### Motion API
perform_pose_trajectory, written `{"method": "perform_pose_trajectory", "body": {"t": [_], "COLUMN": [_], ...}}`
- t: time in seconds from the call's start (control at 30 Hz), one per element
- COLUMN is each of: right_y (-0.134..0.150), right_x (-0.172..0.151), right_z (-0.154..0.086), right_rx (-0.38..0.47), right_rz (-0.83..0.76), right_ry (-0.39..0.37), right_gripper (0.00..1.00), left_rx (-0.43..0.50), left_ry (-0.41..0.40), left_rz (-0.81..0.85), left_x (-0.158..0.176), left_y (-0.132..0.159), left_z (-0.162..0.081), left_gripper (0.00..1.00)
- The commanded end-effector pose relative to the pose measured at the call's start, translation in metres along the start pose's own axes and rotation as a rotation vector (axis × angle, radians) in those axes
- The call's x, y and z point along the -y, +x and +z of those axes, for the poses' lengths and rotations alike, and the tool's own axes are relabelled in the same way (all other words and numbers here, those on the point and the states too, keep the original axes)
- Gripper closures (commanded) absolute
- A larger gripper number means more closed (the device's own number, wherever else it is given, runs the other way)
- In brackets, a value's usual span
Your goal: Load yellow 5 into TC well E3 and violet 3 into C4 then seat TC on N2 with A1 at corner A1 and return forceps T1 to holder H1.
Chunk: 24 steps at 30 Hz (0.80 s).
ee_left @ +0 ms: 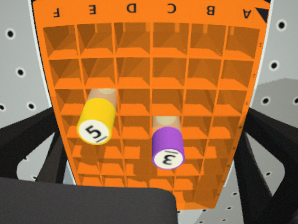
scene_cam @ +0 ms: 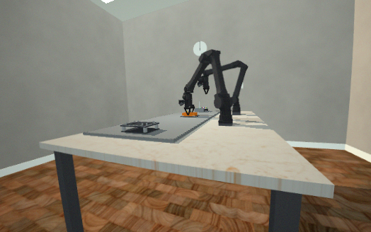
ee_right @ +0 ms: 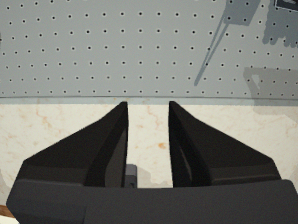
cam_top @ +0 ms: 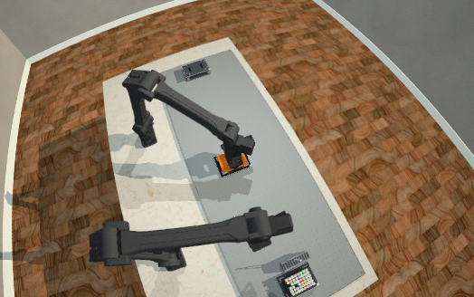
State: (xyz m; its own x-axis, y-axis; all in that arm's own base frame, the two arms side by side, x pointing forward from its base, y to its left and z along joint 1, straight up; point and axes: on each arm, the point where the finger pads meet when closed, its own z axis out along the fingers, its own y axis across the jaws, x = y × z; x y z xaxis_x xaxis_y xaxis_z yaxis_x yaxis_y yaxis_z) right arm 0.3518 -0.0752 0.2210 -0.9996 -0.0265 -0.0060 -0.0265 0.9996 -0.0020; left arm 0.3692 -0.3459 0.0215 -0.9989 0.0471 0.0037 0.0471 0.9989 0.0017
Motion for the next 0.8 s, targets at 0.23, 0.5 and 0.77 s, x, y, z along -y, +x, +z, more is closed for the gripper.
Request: {"method": "perform_pose_trajectory", "body": {"t": [0.23,0.5,0.77], "right_y": [-0.0078,-0.0078,-0.0078], "right_x": [0.0027,0.0027,0.0027], "right_z": [-0.0121,-0.0121,-0.0121], "right_rx": [0.029,0.029,0.029], "right_rz": [0.014,0.014,0.014], "right_ry": [0.006,0.006,0.006], "right_gripper": [0.76,0.76,0.76], "left_rx": [0.030,0.030,0.030], "left_ry": [0.024,0.024,0.024], "left_rz": [-0.001,-0.001,-0.001], "left_x": [0.0074,0.0074,0.0074], "left_y": [-0.0108,-0.0108,-0.0108], "left_z": [-0.0130,-0.0130,-0.0130], "left_gripper": [1.00,1.00,1.00]}}
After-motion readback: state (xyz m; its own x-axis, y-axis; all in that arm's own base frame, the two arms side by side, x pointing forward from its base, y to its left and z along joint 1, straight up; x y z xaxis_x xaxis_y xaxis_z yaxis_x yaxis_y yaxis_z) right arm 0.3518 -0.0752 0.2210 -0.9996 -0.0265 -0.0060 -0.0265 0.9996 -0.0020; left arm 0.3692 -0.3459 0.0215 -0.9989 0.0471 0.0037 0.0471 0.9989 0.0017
